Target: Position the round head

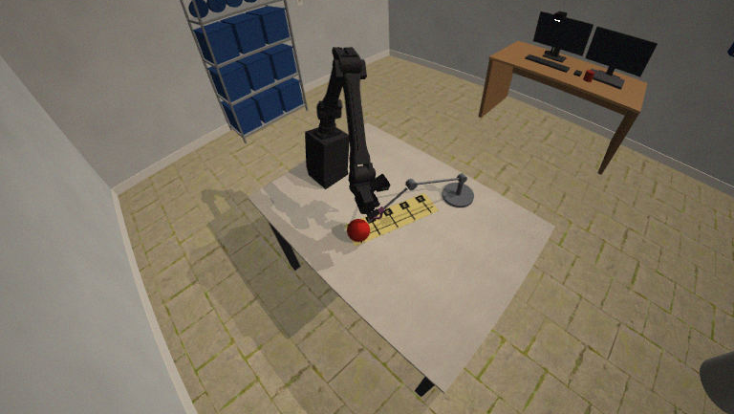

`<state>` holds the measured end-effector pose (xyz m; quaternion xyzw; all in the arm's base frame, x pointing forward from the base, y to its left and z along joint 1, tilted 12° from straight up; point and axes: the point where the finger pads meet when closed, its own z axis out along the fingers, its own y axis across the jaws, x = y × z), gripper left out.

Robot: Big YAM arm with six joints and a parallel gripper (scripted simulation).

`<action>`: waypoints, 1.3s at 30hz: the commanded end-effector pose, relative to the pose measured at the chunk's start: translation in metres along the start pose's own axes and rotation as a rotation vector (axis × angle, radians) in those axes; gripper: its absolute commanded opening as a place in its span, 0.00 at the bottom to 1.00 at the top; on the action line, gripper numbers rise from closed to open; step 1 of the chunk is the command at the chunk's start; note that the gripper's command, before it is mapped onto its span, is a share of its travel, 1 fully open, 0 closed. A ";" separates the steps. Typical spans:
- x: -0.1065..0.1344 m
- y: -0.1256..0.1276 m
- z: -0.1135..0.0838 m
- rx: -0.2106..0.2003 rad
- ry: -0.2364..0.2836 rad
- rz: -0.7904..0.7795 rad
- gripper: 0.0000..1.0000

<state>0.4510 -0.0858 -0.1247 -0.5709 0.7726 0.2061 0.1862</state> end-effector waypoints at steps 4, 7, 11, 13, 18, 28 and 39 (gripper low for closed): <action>-0.001 -0.003 -0.004 0.009 0.001 -0.004 1.00; -0.001 -0.003 -0.004 0.009 0.001 -0.004 1.00; -0.001 -0.002 -0.021 0.009 0.001 -0.004 1.00; -0.001 -0.002 -0.030 0.009 0.001 -0.004 1.00; -0.002 -0.001 -0.051 0.009 0.001 -0.004 1.00; -0.001 0.004 -0.081 0.003 0.000 0.004 1.00; 0.001 0.014 -0.114 -0.015 -0.002 0.027 1.00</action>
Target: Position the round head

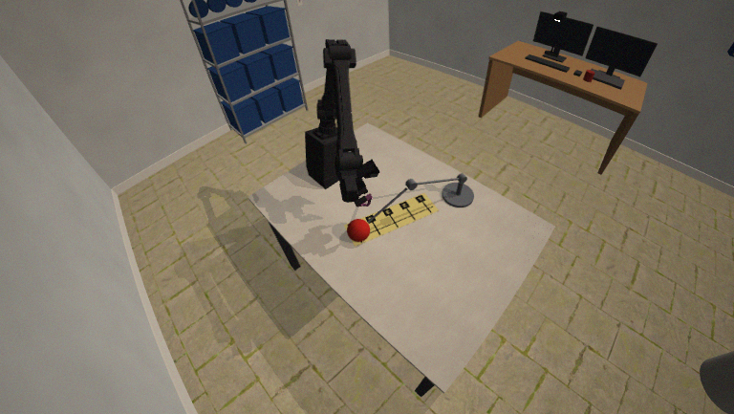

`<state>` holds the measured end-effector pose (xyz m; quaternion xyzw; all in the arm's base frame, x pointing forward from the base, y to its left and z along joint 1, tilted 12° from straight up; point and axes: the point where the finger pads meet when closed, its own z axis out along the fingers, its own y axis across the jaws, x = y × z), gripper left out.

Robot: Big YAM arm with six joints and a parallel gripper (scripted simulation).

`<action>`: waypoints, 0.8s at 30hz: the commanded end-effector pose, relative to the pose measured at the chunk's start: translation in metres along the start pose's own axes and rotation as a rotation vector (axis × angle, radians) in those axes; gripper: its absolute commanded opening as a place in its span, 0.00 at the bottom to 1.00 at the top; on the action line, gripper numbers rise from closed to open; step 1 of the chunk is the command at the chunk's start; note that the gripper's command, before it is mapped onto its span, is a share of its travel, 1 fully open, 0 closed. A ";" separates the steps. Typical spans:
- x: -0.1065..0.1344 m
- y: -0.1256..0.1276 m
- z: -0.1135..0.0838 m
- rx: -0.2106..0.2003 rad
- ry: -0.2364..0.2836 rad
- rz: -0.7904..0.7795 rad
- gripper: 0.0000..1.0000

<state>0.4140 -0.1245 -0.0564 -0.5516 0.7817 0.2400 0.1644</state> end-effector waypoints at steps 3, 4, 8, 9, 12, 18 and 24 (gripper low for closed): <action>-0.006 -0.016 -0.036 0.048 0.007 -0.032 1.00; -0.006 -0.017 -0.038 0.046 0.006 -0.030 1.00; -0.008 -0.019 -0.043 0.036 0.005 -0.022 1.00; -0.008 -0.020 -0.044 0.033 0.004 -0.019 1.00; -0.009 -0.022 -0.048 0.026 0.003 -0.013 1.00; -0.010 -0.025 -0.055 0.013 0.001 -0.002 1.00; -0.011 -0.021 -0.050 0.007 0.000 0.001 1.00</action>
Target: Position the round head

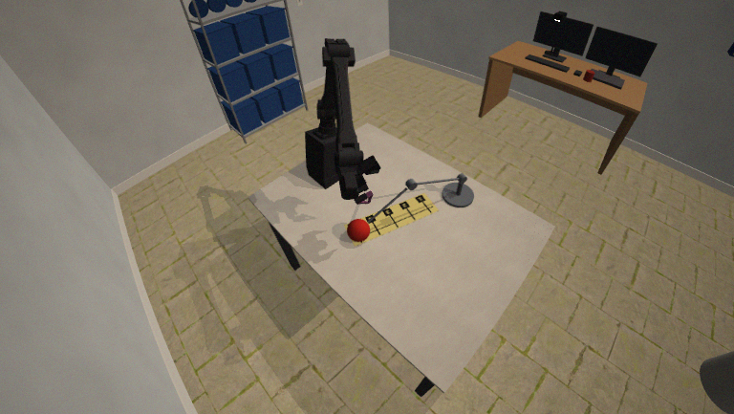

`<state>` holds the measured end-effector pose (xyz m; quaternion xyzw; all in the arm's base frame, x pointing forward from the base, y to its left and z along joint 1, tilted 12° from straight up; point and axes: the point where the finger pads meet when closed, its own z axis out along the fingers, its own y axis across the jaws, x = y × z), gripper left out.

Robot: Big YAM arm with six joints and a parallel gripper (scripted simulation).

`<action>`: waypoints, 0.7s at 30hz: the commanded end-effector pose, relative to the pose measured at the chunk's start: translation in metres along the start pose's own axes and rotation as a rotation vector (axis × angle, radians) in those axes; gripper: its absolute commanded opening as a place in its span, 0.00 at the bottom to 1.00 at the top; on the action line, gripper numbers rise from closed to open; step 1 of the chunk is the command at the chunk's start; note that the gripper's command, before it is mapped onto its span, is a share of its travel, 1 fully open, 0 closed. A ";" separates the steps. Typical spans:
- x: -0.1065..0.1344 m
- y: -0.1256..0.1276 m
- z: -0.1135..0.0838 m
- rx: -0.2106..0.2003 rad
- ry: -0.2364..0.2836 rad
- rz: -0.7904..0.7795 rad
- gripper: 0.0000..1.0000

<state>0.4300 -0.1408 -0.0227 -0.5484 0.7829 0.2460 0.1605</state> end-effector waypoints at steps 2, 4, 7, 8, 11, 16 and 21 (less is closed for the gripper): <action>0.000 -0.007 -0.011 0.017 0.002 -0.008 1.00; -0.001 -0.005 -0.009 0.015 0.002 -0.007 1.00; -0.001 -0.003 -0.006 0.012 0.001 -0.005 1.00; -0.001 -0.002 -0.005 0.010 0.001 -0.004 1.00; -0.001 -0.001 -0.003 0.008 0.001 -0.003 1.00; -0.001 -0.001 -0.003 0.007 0.001 -0.003 1.00; -0.001 0.000 -0.003 0.006 0.001 -0.002 1.00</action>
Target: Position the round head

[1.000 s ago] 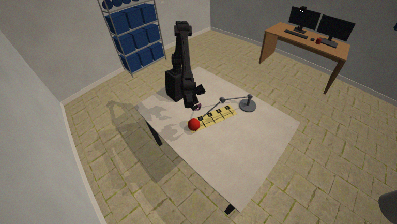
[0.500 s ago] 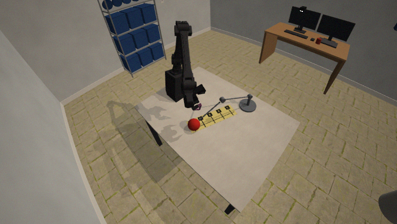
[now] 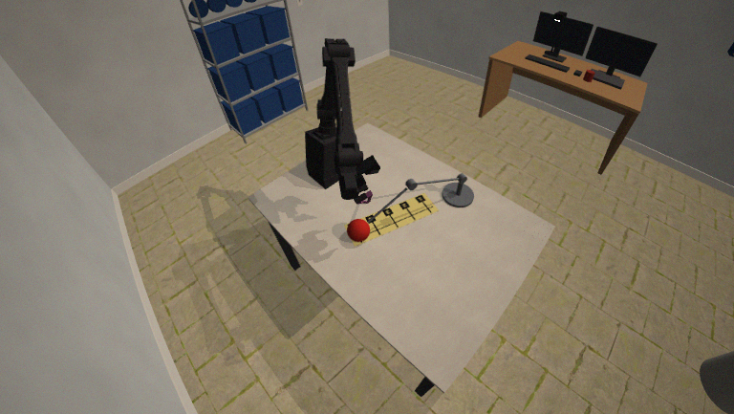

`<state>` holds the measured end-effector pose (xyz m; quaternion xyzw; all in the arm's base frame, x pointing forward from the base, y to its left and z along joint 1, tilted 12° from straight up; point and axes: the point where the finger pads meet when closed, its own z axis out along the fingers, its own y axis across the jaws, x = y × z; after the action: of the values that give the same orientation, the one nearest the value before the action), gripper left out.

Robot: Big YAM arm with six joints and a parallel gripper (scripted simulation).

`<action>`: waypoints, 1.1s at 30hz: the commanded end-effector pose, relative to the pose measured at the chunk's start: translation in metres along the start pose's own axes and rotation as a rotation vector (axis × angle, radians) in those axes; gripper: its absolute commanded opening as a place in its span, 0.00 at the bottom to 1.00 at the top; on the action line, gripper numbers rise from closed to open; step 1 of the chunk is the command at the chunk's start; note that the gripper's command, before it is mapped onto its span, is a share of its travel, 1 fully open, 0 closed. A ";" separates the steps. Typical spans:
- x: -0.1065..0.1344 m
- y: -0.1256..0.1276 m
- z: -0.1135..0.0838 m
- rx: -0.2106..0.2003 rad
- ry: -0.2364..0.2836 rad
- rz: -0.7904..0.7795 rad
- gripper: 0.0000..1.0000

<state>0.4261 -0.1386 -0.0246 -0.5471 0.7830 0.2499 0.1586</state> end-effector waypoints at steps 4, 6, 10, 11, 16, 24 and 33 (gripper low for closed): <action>-0.002 -0.004 -0.005 0.013 0.002 -0.006 1.00; -0.002 -0.004 -0.005 0.013 0.002 -0.006 1.00; -0.001 -0.003 -0.005 0.012 0.002 -0.006 1.00; -0.001 -0.003 -0.005 0.012 0.002 -0.006 1.00; -0.001 -0.003 -0.005 0.011 0.002 -0.005 1.00; -0.001 -0.002 -0.004 0.010 0.002 -0.004 1.00; 0.001 -0.012 0.016 0.078 0.011 -0.039 1.00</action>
<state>0.4243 -0.1362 -0.0395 -0.5518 0.7828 0.2324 0.1696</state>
